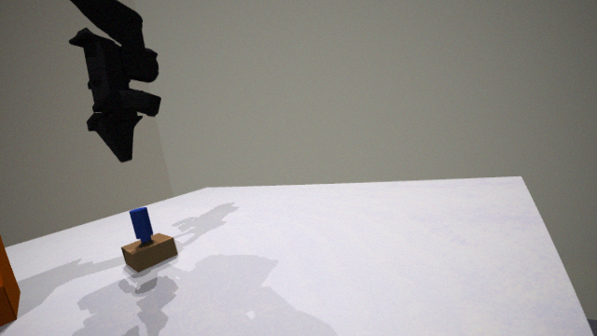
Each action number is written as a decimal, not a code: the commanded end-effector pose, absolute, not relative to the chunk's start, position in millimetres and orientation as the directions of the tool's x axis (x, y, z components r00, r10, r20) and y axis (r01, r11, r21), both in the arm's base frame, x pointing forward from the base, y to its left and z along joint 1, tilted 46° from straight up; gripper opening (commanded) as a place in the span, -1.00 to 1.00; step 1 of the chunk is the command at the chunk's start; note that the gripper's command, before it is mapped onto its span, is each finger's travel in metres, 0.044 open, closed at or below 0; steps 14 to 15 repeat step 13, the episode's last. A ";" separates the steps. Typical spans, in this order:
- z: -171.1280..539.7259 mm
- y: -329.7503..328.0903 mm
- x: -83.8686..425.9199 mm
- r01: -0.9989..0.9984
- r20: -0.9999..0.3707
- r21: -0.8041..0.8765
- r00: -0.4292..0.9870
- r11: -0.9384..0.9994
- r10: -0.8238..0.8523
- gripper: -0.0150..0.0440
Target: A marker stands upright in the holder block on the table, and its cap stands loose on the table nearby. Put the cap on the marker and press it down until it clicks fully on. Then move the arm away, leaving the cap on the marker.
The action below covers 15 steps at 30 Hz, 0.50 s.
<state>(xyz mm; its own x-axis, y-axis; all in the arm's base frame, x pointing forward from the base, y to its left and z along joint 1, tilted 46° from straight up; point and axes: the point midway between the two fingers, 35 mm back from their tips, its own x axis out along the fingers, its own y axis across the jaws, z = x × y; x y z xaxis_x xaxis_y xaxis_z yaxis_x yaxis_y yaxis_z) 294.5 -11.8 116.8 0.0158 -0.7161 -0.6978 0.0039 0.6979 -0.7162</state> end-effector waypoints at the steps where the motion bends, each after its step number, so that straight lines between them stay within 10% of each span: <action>1: 117.3 -10.8 294.6 0.007 -0.700 -0.714 0.015 0.700 -0.714 0.22; 10: 117.3 -10.8 294.6 0.007 -0.700 -0.714 0.015 0.700 -0.714 1.00; 15: 117.3 -10.8 294.6 0.007 -0.700 -0.714 0.015 0.700 -0.714 1.00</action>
